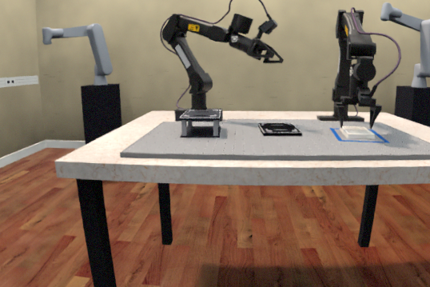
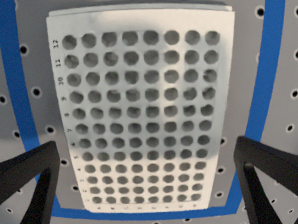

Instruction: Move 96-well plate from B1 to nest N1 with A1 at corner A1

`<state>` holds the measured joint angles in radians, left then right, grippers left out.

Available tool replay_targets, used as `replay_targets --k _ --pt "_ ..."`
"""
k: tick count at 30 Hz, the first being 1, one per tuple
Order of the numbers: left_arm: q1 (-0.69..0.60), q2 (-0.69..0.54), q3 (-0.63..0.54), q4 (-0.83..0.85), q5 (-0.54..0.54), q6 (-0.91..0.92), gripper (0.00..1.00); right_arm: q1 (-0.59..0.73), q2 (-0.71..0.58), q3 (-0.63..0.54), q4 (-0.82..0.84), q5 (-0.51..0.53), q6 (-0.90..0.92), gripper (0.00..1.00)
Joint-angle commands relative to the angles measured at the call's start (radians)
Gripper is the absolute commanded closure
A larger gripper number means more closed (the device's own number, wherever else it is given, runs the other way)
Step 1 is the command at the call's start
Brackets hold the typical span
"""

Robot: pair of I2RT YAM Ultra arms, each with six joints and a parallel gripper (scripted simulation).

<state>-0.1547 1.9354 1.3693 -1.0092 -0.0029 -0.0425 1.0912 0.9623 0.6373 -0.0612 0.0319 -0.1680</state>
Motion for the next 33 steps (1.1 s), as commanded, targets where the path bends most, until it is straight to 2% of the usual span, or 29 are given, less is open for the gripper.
replay_targets --k 1,16,17,19,20,33 --pt "0.016 0.011 -0.020 0.040 0.010 0.005 0.00 0.012 -0.003 0.006 0.030 0.002 0.007 0.00" --pt "0.016 0.016 -0.029 0.064 0.010 0.005 0.00 0.012 -0.003 0.006 0.030 0.002 0.007 0.00" --pt "0.016 0.016 -0.029 0.064 0.010 0.005 0.04 0.012 -0.003 0.006 0.030 0.002 0.007 0.00" --pt "0.016 0.016 -0.029 0.061 0.010 0.005 0.04 0.012 -0.003 0.006 0.030 0.002 0.007 0.00" --pt "0.016 0.016 -0.029 0.061 0.010 0.005 0.09 0.012 -0.003 0.006 0.030 0.002 0.007 0.00" --pt "0.007 0.016 -0.029 0.061 0.009 -0.005 0.21 0.012 -0.003 0.006 0.030 0.002 0.007 0.00"
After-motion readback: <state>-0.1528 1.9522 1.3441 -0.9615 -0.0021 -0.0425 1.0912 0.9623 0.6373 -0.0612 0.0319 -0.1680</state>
